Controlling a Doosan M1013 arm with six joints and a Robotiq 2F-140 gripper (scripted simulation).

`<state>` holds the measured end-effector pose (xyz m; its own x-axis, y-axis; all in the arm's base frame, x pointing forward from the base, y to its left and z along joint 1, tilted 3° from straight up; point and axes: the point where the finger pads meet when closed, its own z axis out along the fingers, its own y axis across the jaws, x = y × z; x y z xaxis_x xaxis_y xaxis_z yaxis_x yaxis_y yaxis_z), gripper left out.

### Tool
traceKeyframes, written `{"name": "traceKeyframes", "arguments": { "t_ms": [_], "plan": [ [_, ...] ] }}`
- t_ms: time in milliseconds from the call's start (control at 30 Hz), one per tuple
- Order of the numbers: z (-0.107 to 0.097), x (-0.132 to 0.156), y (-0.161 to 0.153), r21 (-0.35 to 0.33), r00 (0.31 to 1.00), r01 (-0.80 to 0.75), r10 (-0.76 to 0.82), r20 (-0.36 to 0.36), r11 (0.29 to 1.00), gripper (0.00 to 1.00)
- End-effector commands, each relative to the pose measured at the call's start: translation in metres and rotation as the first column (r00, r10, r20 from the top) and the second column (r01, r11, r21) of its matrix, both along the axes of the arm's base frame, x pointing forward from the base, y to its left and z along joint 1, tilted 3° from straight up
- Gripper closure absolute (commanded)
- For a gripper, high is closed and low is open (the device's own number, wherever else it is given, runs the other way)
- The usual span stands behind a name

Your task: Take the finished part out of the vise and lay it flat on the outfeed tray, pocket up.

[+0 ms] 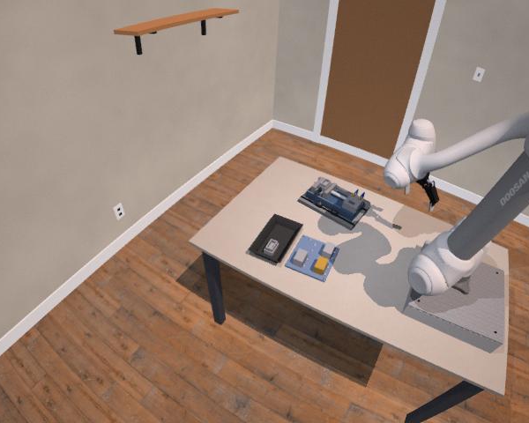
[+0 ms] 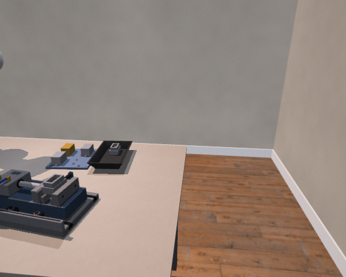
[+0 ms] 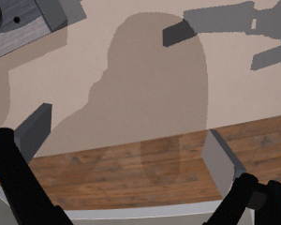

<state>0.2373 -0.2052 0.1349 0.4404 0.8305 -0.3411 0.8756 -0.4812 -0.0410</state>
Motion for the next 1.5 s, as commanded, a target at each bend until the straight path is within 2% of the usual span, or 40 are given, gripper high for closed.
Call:
{"name": "traceKeyframes", "arguments": {
  "t_ms": [0, 600, 667, 1033, 1100, 1133, 1467],
  "plan": [
    [0.0, 0.0, 0.0, 0.0, 1.0, 0.0, 0.0, 0.0, 1.0, 0.0],
    [0.001, 0.006, 0.0, 0.004, 1.0, -0.005, 0.005, 0.002, 1.0, 0.0],
    [0.009, 0.037, -0.002, 0.026, 0.999, -0.031, 0.031, 0.015, 0.999, 0.0],
    [0.028, 0.147, -0.001, 0.099, 0.99, -0.128, 0.122, 0.064, 0.987, 0.0],
    [0.028, 0.147, -0.001, 0.099, 0.99, -0.128, 0.122, 0.064, 0.987, 0.0],
    [0.032, 0.176, 0.001, 0.116, 0.986, -0.155, 0.146, 0.079, 0.981, 0.0],
    [0.042, 0.272, 0.013, 0.17, 0.966, -0.244, 0.224, 0.131, 0.955, 0.0]
  ]
}}
